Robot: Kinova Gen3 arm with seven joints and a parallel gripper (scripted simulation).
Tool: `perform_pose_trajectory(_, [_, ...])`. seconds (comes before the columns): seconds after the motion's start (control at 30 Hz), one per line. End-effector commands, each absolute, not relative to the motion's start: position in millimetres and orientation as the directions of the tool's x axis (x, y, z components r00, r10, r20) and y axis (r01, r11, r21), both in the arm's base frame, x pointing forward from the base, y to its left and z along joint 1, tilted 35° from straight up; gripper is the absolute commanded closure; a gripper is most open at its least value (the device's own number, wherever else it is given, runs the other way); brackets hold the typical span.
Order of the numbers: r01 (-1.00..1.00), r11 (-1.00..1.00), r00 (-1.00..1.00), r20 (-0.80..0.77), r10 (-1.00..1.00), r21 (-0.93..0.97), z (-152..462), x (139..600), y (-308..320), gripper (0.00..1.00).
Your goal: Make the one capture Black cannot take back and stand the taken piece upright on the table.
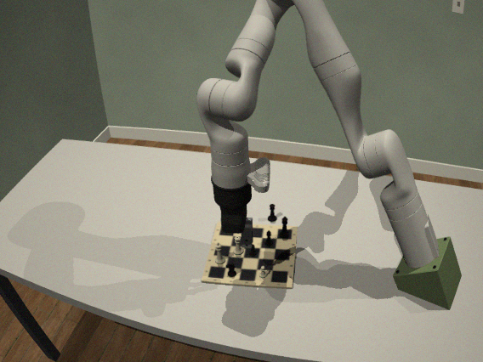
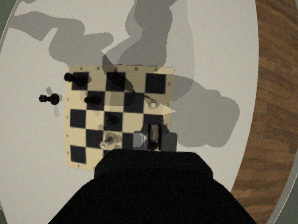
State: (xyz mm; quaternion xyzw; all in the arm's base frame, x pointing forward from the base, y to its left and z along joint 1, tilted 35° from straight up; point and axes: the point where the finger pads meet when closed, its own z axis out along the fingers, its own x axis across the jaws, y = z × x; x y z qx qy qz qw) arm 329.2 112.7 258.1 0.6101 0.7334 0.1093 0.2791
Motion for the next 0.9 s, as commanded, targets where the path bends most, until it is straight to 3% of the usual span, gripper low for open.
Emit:
perform_pose_trajectory(0.0, [0.837, 0.217, -0.091, -0.263, 0.961, 0.503, 257.4, 329.6, 115.7, 1.0])
perform_pose_trajectory(0.87, [0.833, 0.219, -0.09, -0.267, 0.96, 0.507, 240.7, 343.7, 111.2, 1.0])
